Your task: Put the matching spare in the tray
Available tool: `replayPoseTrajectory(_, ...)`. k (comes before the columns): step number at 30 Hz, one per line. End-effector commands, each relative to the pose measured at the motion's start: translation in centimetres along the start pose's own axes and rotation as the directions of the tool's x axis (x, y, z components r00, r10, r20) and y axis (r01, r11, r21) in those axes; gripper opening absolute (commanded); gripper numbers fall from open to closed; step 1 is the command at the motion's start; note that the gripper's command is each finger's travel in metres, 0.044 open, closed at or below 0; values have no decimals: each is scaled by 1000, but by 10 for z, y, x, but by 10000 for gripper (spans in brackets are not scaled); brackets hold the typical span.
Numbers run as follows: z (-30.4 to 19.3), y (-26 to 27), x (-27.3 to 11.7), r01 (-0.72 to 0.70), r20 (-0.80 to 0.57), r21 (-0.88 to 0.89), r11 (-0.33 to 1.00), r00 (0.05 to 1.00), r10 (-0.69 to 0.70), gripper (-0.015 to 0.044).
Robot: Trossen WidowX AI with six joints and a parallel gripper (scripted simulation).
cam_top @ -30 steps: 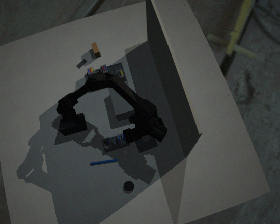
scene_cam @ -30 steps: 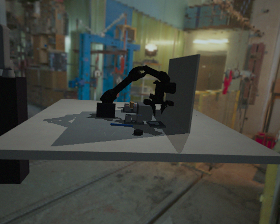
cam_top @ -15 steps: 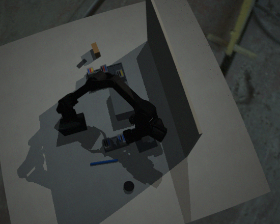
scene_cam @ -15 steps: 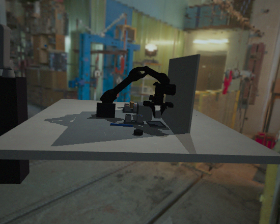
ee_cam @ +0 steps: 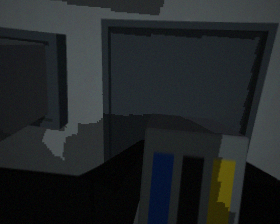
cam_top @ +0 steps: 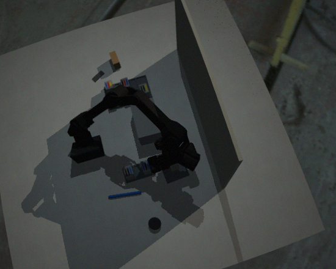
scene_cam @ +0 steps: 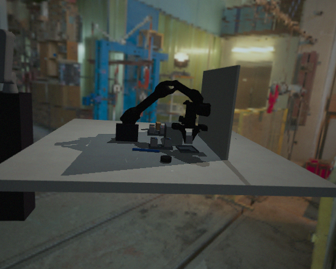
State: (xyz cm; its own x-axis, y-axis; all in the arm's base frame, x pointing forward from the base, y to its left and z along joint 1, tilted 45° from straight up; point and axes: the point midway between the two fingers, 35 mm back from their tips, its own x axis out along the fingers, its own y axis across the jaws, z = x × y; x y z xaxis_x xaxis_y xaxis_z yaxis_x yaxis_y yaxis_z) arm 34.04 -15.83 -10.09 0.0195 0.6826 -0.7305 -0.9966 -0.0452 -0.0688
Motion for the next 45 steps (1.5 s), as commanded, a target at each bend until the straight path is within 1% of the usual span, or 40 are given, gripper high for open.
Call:
replayPoseTrajectory(1,1,0,2,5,3,3,1000,1000,-5,0)
replayPoseTrajectory(24,3,2,17,5,5,2,1000,1000,-5,0)
replayPoseTrajectory(40,2,2,16,0,2,0,1000,1000,0,420)
replayPoseTrajectory(41,2,2,14,0,1,0,1000,1000,0,440)
replayPoseTrajectory(43,0,-1,-4,1,0,1,1000,1000,-1,440)
replayPoseTrajectory(45,-2,-2,-31,2,-1,2,1000,1000,-2,440)
